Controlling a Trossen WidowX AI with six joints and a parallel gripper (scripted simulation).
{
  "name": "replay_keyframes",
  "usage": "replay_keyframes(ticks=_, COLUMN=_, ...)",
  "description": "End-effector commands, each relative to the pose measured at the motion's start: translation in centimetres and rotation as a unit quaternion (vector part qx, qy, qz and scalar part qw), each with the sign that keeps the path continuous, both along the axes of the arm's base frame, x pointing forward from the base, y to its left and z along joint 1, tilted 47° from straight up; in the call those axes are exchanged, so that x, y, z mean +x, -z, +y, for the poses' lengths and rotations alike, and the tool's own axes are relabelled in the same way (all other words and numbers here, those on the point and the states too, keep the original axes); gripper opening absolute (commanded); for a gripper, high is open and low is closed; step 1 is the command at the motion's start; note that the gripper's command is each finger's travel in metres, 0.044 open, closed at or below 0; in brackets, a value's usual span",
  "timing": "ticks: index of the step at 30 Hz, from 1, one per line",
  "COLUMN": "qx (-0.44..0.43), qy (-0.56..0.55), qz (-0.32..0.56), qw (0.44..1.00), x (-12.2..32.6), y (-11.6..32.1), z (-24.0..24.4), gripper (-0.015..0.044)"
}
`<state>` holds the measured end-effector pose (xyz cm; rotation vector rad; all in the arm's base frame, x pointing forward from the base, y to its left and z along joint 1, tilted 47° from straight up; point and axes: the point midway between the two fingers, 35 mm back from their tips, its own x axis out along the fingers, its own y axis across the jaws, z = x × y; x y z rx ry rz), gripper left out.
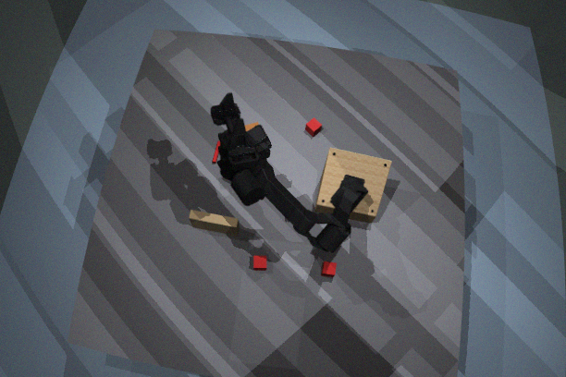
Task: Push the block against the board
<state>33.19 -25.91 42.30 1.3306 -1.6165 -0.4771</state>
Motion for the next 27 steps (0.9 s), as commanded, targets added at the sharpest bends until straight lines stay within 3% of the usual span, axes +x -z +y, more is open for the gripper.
replay_keyframes(ticks=1, qx=0.0, qy=0.0, qz=0.0, qw=1.0, x=0.0, y=0.0, z=0.0, gripper=0.0374)
replay_keyframes(ticks=4, qx=-0.001, qy=-0.001, qz=0.011, qw=1.0, x=0.3, y=0.0, z=0.1, gripper=0.0295)
replay_keyframes(ticks=15, qx=-0.03, qy=-0.023, qz=0.193, qw=0.98, x=5.0, y=0.5, z=1.3, gripper=0.0006)
replay_keyframes(ticks=27, qx=-0.076, qy=-0.044, qz=0.37, qw=0.925, x=9.0, y=2.0, z=3.6, gripper=0.0)
